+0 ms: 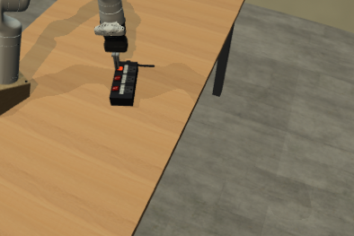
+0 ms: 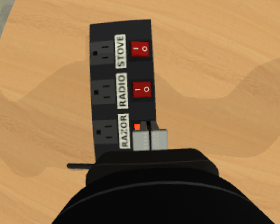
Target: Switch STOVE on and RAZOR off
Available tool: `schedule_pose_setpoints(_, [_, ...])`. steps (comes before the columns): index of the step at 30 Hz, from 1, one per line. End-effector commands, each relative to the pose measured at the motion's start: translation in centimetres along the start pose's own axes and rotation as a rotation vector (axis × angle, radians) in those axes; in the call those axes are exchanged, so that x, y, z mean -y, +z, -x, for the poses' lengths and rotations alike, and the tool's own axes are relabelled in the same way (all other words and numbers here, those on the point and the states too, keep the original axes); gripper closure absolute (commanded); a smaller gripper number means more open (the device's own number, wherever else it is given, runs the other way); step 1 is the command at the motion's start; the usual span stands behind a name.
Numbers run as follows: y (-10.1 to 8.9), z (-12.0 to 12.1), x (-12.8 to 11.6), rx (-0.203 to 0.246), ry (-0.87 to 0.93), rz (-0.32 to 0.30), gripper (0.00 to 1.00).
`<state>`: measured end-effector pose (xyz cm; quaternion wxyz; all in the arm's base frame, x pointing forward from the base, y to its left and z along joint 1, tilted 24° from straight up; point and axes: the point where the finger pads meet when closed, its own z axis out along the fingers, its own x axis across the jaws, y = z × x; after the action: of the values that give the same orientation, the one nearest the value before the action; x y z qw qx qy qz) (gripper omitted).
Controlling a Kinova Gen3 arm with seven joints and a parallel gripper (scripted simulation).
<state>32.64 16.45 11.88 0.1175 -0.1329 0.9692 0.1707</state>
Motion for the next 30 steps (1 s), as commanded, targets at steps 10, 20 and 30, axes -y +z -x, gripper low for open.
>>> schedule_pose_setpoints(10, [0.47, -0.01, -0.08, 0.0, -0.002, 0.001, 1.0])
schedule_pose_setpoints(20, [0.67, -0.01, -0.08, 0.0, -0.002, 0.001, 1.0])
schedule_pose_setpoints(30, [0.68, -0.01, -0.08, 0.0, -0.002, 0.001, 1.0])
